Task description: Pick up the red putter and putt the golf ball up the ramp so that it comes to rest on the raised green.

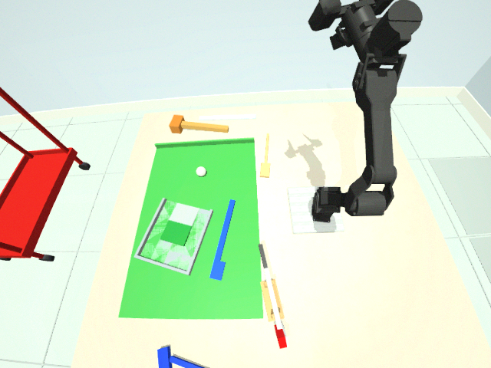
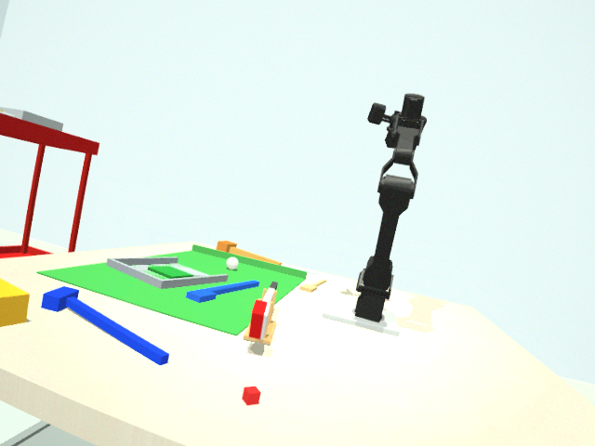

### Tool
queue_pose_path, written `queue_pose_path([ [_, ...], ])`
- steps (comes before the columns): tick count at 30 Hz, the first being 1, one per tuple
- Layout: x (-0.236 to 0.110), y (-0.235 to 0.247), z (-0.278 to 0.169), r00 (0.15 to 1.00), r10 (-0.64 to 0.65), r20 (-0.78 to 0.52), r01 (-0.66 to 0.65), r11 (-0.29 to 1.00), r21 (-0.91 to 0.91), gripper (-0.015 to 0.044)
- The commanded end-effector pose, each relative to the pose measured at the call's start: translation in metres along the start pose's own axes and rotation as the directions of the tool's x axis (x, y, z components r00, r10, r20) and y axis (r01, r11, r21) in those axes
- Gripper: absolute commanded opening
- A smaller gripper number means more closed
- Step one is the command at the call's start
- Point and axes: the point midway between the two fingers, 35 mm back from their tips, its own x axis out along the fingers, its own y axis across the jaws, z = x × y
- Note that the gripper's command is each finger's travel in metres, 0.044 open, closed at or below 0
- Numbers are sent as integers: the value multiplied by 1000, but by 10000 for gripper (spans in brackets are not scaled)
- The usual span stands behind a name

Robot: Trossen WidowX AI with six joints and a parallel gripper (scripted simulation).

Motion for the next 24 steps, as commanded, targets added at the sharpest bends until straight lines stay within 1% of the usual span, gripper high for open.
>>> queue_pose_path([
  [1, 1, -1, 2, 1000, -4, 5, 4, 1000, 10, 426],
  [2, 3, -4, 7, 1000, -15, 19, 15, 999, 41, 440],
  [5, 12, -24, 39, 991, -88, 101, 65, 975, 210, 440],
  [8, 19, -52, 71, 967, -176, 185, 95, 921, 377, 440],
  [11, 18, -82, 99, 928, -269, 256, 103, 848, 520, 440],
  [15, 13, -112, 123, 877, -359, 318, 85, 768, 635, 440],
  [19, -2, -164, 161, 764, -497, 411, 4, 640, 768, 440],
  [24, -38, -231, 201, 571, -647, 505, -154, 520, 840, 440],
])
